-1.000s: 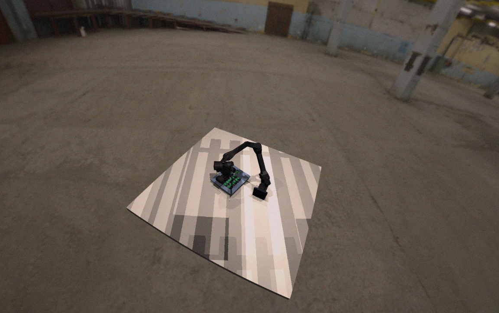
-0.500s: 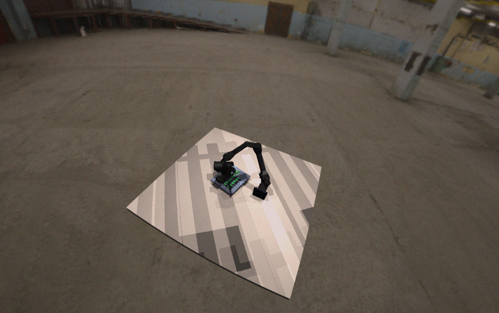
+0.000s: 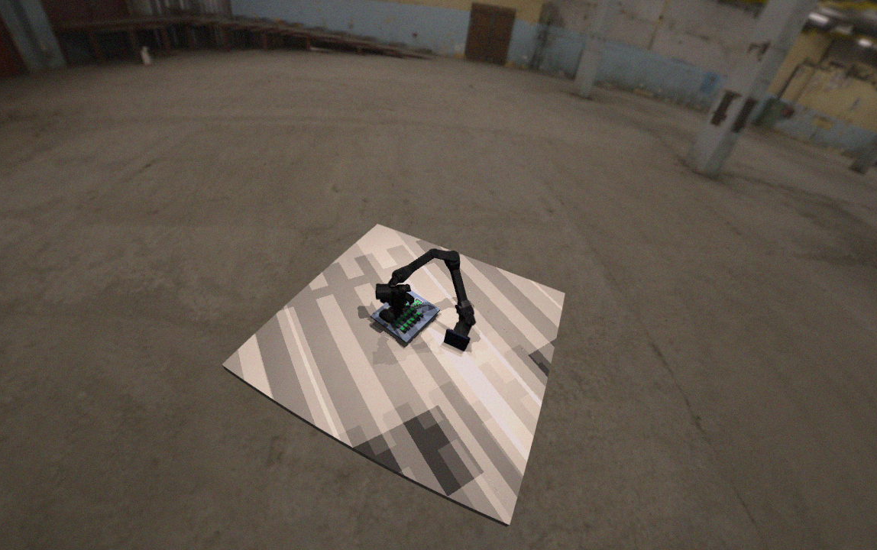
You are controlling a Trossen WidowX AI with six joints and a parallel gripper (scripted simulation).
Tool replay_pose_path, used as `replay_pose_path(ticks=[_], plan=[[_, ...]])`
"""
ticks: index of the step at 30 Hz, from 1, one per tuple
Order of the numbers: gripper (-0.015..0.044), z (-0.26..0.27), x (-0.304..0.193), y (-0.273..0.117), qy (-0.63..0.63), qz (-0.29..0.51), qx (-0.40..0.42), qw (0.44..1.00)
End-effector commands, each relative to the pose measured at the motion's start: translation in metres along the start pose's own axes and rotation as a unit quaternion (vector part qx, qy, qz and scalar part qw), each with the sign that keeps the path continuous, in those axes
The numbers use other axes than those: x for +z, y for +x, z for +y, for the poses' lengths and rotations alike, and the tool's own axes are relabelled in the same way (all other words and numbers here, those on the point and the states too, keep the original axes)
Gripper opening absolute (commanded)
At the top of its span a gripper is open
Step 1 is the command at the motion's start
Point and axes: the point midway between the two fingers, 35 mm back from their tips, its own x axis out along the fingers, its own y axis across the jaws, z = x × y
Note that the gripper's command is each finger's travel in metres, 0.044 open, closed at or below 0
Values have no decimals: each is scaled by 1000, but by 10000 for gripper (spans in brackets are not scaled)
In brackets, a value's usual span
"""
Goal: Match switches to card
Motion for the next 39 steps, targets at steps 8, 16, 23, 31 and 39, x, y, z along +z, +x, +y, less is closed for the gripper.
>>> replay_pose_path(ticks=[8, 16, 23, 31, 39], plan=[[0, 1, 2, -18, -1, 3, 1, 1000], [0, -2, 3, -64, -2, 11, -1, 1000], [0, -75, 3, -64, -3, 11, -3, 1000], [0, -75, 3, -46, -3, 5, -2, 1000], [0, -76, 1, -20, -3, -2, -4, 1000]])
